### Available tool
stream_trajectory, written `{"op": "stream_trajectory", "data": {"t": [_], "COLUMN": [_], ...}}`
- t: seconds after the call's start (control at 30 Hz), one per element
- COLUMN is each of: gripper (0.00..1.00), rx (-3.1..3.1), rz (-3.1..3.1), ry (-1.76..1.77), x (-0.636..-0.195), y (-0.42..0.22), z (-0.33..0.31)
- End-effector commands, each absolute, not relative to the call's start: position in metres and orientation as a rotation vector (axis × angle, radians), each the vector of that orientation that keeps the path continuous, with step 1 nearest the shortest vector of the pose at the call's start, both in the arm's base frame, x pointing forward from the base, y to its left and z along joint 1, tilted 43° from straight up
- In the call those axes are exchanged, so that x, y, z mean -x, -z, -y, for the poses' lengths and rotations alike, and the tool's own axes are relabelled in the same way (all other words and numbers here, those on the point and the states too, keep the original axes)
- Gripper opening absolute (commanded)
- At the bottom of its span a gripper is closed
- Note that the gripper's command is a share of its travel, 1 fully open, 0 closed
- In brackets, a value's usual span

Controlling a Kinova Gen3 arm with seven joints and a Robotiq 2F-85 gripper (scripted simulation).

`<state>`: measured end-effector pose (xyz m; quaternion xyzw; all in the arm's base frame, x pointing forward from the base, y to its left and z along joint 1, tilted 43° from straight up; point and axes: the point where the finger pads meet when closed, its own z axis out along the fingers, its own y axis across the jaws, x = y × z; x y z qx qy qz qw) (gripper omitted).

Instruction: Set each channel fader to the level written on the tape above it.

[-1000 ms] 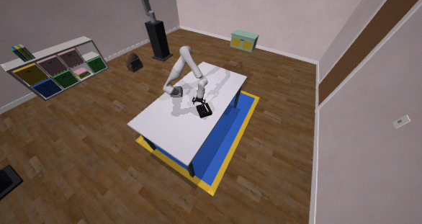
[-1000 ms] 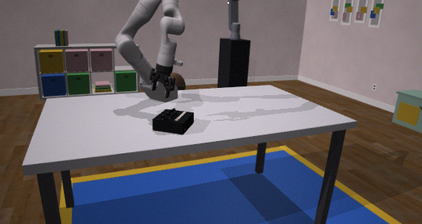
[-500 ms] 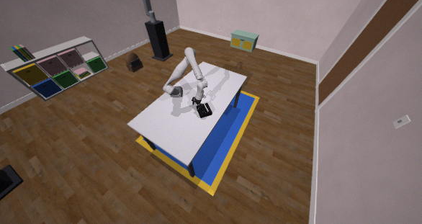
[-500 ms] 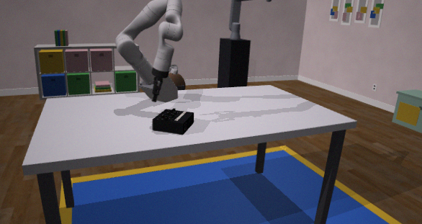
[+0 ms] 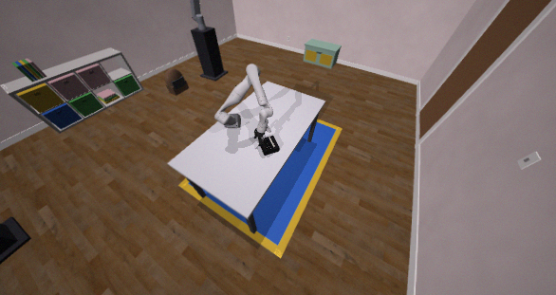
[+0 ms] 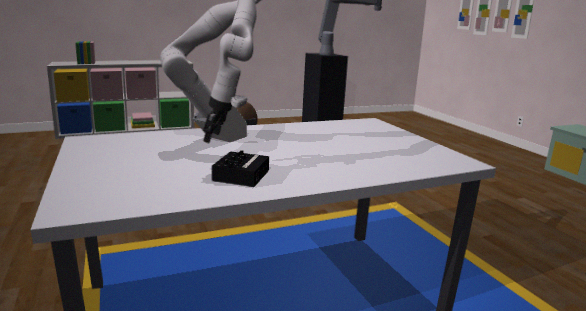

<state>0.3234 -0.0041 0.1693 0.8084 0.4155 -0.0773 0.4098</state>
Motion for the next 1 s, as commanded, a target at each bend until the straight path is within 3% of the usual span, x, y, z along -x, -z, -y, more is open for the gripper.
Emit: {"op": "stream_trajectory", "data": {"t": [0.0,0.97], "gripper": [1.00,1.00], "rx": [-2.054,-2.058], "rz": [-1.007,-0.995], "ry": [0.183,0.177], "x": [-0.3221,-0.3222], "y": [-0.1686,-0.1685], "z": [0.0064,0.0067]}}
